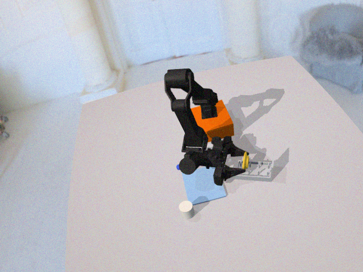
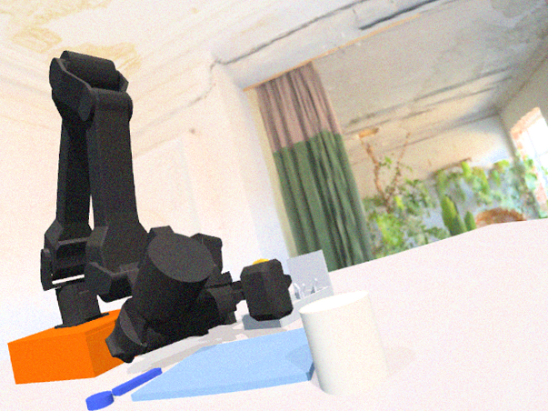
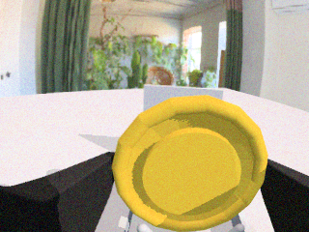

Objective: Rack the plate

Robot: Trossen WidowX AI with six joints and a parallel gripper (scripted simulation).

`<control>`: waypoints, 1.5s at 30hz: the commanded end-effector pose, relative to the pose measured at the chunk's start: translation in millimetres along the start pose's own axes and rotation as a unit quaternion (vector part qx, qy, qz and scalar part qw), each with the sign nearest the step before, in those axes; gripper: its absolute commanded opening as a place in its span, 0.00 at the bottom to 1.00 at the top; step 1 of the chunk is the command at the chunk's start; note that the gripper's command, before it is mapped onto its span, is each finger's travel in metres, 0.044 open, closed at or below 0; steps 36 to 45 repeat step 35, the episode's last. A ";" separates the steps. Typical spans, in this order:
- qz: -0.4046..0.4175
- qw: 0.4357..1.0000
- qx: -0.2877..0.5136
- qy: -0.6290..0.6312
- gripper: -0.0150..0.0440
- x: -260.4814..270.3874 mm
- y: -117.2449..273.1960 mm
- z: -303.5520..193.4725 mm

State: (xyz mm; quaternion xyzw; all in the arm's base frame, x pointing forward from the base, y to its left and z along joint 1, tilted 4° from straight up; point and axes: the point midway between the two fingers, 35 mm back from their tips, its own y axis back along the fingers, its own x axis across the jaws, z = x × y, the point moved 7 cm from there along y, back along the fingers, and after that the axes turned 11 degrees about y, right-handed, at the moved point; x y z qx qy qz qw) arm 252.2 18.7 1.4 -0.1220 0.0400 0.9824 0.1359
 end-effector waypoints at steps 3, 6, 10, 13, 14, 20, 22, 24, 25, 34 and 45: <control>0.000 1.000 0.000 0.000 0.93 0.0 0.0 0.0; 0.000 1.000 0.000 0.000 0.93 -0.7 -0.1 1.3; 0.002 1.000 0.000 0.000 0.93 -13.8 -0.3 29.1; 0.004 1.000 -0.001 0.000 0.93 -21.8 -0.4 55.8; 0.004 1.000 -0.001 0.000 0.93 -23.6 -0.4 64.8; 0.007 1.000 -0.002 0.001 0.93 -33.8 -0.4 111.8; 0.007 1.000 -0.002 0.000 0.93 -33.9 -0.4 113.2; 0.005 1.000 0.006 -0.007 0.93 -35.9 -1.1 113.5; 0.002 1.000 0.016 -0.017 0.93 -38.2 -2.1 113.8; -0.029 0.985 0.124 -0.120 0.93 -59.7 -10.3 121.0; -0.032 0.981 0.136 -0.131 0.93 -61.6 -10.9 122.2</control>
